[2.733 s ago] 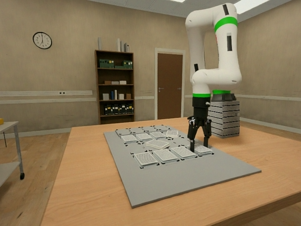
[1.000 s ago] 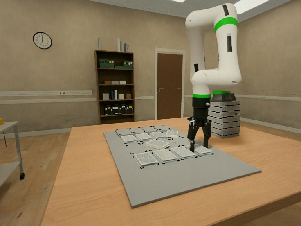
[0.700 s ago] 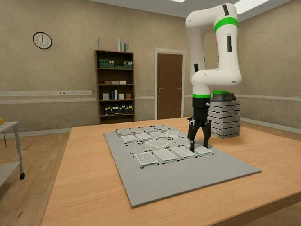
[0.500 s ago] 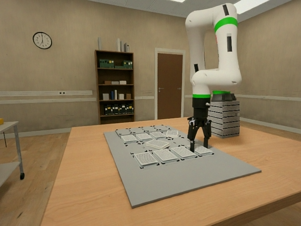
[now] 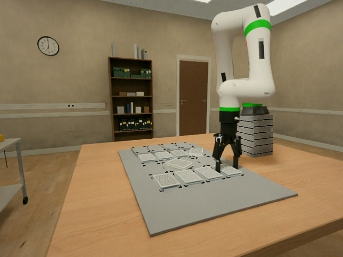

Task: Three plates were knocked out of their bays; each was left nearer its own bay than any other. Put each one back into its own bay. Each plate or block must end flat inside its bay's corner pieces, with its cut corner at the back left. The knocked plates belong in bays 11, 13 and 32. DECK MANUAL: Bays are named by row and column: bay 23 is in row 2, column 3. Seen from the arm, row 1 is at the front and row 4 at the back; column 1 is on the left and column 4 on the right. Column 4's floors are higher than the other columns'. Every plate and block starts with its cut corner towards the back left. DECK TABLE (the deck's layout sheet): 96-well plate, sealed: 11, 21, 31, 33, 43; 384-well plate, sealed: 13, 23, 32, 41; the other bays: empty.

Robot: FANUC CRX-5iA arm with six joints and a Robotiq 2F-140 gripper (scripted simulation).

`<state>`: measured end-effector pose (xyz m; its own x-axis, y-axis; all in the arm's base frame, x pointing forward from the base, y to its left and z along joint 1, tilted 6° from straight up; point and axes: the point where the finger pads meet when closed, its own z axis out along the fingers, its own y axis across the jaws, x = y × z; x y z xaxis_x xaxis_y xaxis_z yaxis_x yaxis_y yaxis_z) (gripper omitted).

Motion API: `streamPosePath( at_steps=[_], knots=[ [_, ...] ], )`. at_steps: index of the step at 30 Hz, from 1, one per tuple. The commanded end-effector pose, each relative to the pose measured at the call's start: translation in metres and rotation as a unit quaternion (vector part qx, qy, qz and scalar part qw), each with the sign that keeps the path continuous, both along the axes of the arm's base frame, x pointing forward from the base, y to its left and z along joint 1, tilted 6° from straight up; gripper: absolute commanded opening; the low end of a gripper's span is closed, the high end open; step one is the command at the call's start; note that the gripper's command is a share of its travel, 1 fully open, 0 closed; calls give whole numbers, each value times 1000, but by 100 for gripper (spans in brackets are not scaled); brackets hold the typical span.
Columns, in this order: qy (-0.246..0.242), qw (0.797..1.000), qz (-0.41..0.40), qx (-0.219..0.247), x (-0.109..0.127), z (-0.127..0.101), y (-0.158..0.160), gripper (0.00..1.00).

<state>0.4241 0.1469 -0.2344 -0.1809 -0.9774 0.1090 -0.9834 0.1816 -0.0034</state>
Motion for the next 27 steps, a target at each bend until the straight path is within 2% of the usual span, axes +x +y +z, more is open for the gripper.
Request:
streamPosePath(
  at_steps=[1,19,27],
  knots=[
    [-1,1000,0,0,1,1,1,70],
    [-1,1000,0,0,1,1,1,70],
    [-1,1000,0,0,1,11,2,70]
  ],
)
